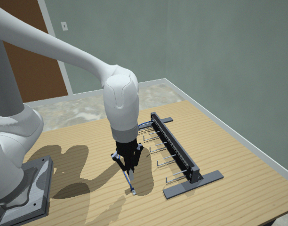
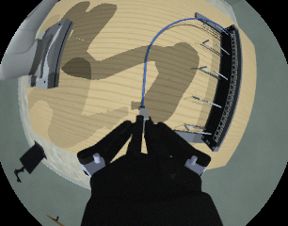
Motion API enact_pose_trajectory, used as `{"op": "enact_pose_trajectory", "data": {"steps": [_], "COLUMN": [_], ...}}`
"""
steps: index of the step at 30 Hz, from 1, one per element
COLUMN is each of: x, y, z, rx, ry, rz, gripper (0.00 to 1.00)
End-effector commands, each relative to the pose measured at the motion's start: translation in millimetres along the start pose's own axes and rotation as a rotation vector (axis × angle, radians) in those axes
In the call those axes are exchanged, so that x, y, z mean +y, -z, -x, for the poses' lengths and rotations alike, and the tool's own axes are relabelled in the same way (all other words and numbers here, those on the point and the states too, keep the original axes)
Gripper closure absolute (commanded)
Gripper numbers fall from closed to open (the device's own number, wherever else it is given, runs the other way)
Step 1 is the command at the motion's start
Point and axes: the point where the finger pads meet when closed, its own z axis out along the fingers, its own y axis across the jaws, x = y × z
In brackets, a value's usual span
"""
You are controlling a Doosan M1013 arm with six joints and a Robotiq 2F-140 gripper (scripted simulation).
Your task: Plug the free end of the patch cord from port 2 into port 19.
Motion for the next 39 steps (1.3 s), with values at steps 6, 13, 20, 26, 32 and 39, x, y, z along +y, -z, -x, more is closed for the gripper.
{"op": "enact_pose_trajectory", "data": {"steps": [6,13,20,26,32,39], "x": [0.0,0.0,-0.1,-0.1,-0.1,-0.1], "y": [0.1,0.1,0.1,0.1,0.1,0.1], "z": [0.0,1.2,5.7,5.7,5.7,5.7], "rx": [0.0,0.0,0.0,0.0,0.0,0.0], "ry": [0.0,0.002,0.008,0.008,0.008,0.008], "rz": [0.0,0.0,0.0,0.0,0.0,0.0], "gripper": [1.0,1.0,1.0,0.78,0.78,0.78]}}
